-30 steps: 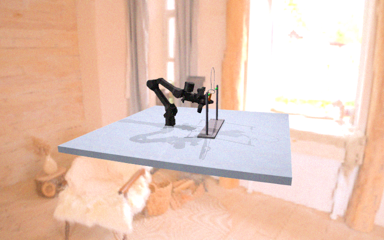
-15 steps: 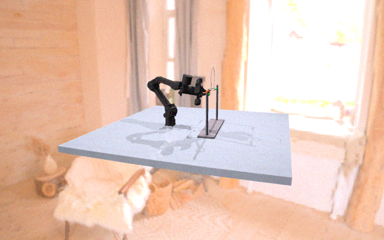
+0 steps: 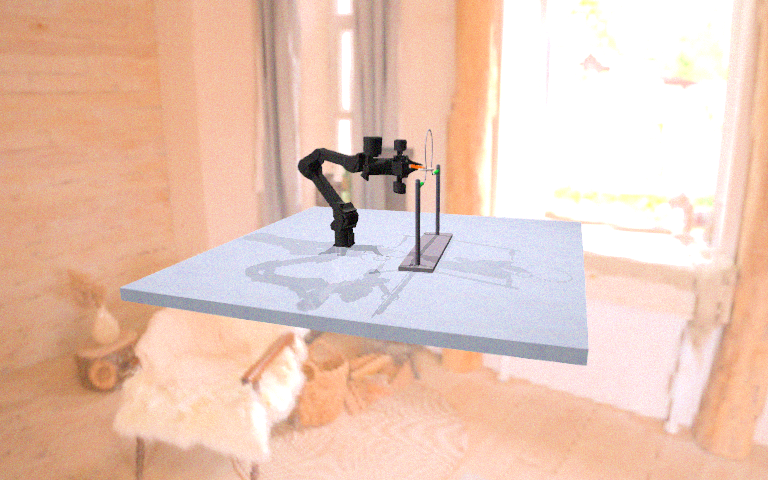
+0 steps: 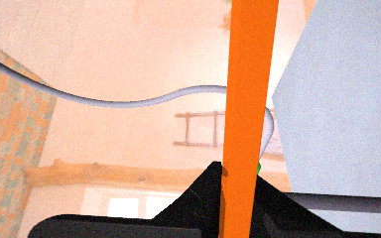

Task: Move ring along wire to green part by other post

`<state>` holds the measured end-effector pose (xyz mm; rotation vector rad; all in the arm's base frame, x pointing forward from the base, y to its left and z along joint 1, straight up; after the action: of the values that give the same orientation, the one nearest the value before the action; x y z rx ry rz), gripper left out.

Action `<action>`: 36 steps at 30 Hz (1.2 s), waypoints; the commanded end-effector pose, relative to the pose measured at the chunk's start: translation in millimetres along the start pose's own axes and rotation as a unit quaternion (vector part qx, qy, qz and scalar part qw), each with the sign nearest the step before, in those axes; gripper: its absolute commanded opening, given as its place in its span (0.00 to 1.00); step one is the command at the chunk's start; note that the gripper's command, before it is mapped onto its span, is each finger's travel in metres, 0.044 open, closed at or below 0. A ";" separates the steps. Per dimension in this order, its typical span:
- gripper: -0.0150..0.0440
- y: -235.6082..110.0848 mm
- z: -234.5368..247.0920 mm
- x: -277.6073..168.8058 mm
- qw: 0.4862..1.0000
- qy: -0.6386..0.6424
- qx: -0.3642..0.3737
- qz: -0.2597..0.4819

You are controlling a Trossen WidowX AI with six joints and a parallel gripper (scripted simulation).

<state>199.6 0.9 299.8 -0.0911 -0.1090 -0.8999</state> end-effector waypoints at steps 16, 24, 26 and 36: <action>0.00 -6.6 45.1 11.3 0.985 0.149 0.091 0.000; 0.00 -9.8 54.8 16.7 0.982 0.164 0.096 0.001; 0.00 -10.2 56.3 17.5 0.983 0.161 0.093 0.001; 0.00 -11.3 60.7 19.5 0.988 0.135 0.070 0.003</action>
<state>199.8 -13.0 359.8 0.1916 0.1022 -0.8890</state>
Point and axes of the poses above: the point midway between the two fingers, 35 mm back from their tips, its own y axis out along the fingers, its own z axis across the jaws, x = y × z, the point moved 7 cm from there along -y, back along the fingers, and after that the axes turned 5 degrees about -y, right-handed, at the moved point
